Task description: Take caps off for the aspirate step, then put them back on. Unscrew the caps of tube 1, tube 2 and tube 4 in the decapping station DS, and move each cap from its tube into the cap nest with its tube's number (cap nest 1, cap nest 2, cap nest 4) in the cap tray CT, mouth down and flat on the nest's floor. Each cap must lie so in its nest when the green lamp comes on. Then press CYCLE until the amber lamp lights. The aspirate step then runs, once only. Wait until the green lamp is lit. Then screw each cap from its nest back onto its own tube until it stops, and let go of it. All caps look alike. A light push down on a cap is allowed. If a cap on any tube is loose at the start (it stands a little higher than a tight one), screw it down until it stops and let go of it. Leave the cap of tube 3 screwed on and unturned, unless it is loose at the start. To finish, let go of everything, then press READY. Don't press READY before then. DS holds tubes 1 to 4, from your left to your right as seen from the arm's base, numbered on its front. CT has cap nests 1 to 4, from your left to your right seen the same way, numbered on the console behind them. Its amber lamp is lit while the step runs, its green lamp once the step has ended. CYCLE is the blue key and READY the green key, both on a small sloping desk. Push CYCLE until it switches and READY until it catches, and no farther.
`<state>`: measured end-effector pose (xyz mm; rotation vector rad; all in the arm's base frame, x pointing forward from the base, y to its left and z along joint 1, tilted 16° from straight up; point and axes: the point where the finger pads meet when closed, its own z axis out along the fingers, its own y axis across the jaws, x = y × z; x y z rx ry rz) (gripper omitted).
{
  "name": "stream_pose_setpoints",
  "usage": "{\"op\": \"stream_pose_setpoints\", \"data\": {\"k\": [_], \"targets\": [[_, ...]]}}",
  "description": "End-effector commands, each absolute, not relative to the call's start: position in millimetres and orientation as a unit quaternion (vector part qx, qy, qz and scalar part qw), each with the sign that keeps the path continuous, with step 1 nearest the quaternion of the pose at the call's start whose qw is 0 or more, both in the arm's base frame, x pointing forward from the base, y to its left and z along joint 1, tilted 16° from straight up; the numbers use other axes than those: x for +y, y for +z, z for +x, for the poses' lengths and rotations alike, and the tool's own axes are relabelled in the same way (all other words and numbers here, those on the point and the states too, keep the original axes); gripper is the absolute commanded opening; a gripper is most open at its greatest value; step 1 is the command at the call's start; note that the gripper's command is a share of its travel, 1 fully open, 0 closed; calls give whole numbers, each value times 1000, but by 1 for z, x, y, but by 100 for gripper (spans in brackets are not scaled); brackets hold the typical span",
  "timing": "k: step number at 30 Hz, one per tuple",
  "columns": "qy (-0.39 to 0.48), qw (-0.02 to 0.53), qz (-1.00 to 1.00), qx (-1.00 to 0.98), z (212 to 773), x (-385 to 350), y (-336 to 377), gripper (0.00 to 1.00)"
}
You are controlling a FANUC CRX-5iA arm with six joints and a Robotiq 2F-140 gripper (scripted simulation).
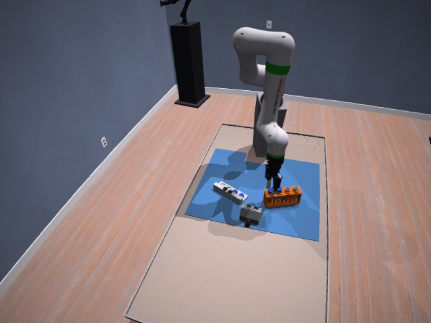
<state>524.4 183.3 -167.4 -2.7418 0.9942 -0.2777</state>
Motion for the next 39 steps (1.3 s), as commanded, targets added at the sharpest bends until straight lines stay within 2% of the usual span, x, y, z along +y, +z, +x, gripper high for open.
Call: {"op": "stream_pose_setpoints", "data": {"k": [1, 11, 21, 22, 36, 39], "targets": [[-81, 114, -881, 451, 525, 183, -167, 35], [-51, 131, -742, 655, 525, 183, -167, 35], [-42, 134, -698, 702, 525, 184, -167, 35], [-42, 134, -698, 702, 525, 184, -167, 0], [-42, 134, -698, 702, 525, 184, -167, 0], [-52, 131, -749, 648, 525, 184, -167, 0]]}}
